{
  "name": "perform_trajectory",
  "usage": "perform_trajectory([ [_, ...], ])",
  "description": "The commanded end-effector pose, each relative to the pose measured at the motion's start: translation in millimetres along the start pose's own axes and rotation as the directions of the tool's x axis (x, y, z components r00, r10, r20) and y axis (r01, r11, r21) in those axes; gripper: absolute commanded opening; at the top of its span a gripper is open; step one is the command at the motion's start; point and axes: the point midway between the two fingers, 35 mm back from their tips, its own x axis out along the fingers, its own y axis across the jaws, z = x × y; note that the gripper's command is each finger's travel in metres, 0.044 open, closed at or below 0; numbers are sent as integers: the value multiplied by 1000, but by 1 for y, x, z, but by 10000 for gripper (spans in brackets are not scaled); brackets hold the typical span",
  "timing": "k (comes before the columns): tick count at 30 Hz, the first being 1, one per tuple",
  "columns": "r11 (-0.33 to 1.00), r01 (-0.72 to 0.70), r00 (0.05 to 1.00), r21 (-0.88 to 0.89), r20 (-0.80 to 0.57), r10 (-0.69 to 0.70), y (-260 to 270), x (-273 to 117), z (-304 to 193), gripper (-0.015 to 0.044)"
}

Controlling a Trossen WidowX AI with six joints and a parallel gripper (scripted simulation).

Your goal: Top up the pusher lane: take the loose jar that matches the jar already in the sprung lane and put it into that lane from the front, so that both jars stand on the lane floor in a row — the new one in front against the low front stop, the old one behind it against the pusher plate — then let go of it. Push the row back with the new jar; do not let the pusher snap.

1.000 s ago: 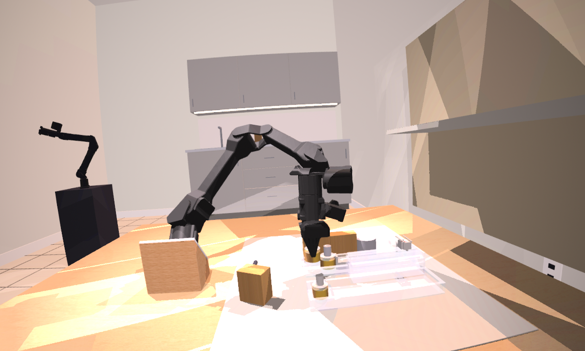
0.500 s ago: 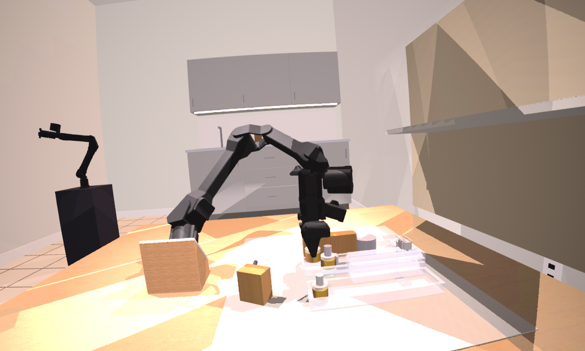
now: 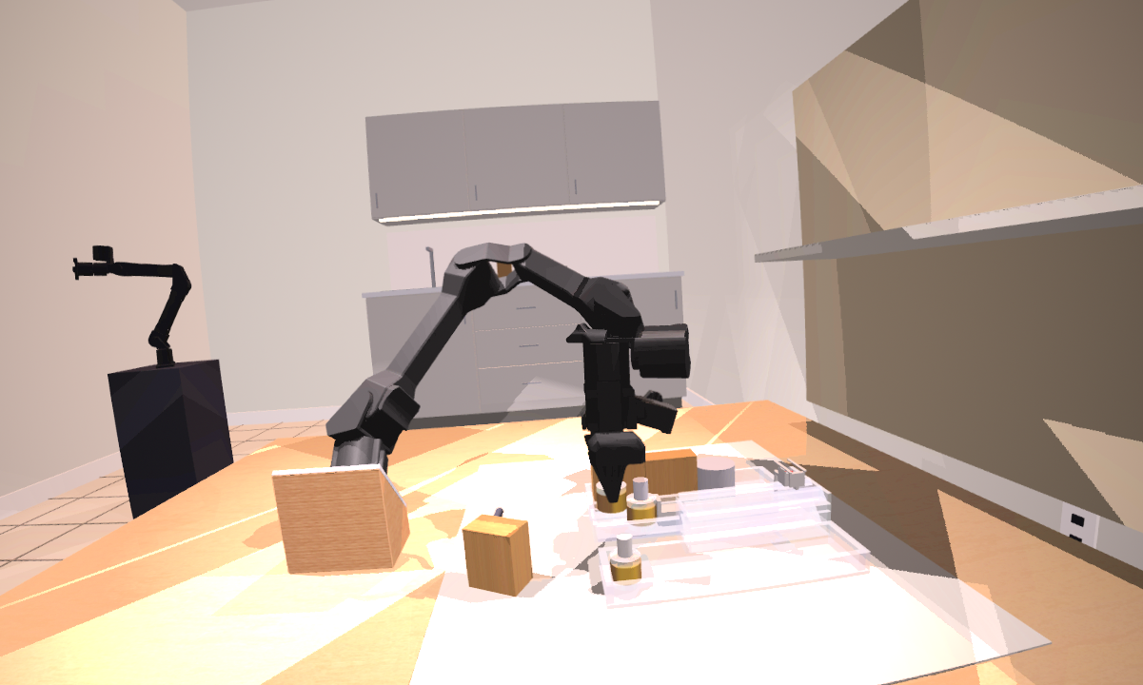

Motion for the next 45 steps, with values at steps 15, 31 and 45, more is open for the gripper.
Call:
perform_trajectory([
  [15, 1000, -5, 1000, -12, 19, 5, 0, -1, 7, 0],
  [31, 1000, -5, 1000, -12, 19, 5, 0, 1, 8, 0],
  [45, 1000, -5, 1000, -12, 19, 5, 0, 6, 8, 0],
])
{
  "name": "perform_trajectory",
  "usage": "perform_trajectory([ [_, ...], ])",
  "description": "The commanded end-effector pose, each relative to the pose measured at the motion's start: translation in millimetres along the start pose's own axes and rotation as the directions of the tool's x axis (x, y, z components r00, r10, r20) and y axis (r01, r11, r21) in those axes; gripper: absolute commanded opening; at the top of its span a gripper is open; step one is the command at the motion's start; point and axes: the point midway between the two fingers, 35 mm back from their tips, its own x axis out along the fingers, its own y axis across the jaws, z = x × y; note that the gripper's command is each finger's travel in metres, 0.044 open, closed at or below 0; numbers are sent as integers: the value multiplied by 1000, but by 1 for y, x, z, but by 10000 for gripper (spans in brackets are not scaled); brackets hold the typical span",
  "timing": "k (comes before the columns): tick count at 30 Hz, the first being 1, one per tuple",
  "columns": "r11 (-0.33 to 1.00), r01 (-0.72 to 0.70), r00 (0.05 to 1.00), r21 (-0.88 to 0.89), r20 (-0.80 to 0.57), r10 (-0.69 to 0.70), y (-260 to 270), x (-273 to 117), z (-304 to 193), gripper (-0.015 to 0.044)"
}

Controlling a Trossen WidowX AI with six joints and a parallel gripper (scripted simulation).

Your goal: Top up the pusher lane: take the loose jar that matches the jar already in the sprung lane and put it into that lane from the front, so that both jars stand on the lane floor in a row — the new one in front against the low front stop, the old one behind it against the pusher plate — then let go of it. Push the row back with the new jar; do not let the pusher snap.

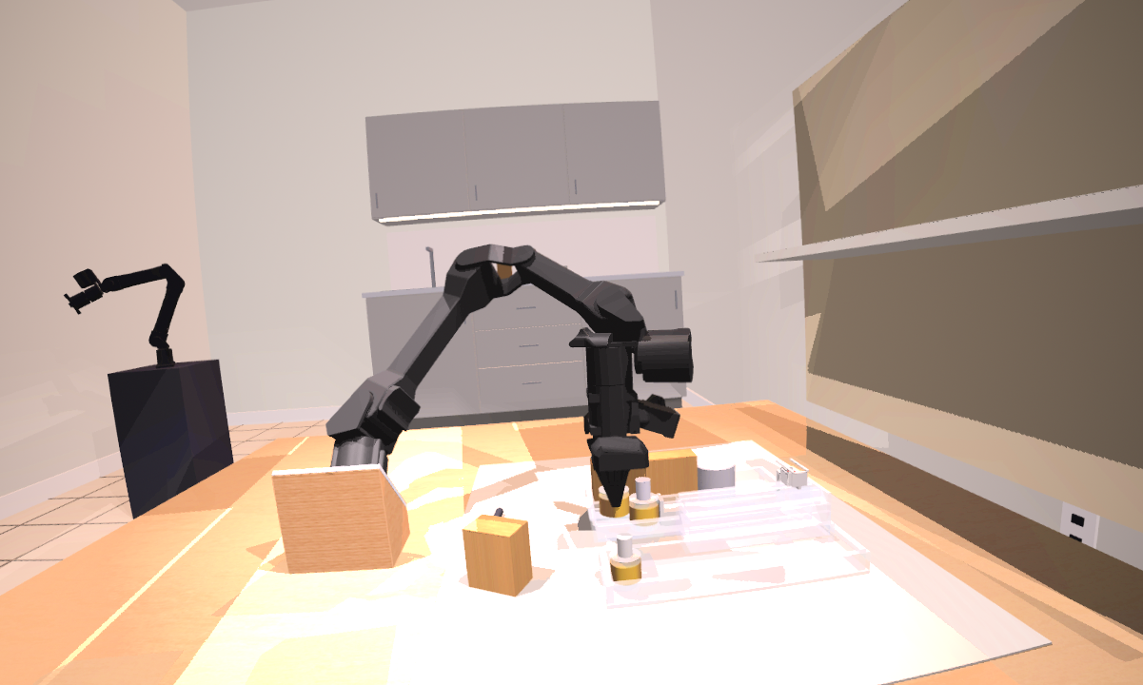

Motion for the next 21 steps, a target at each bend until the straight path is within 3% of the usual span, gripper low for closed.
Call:
perform_trajectory([
  [1, 1000, -7, 1000, -10, 18, 7, 1, 1, 5, 0],
  [21, 1000, -7, 1000, -10, 18, 7, 1, 8, 4, 0],
])
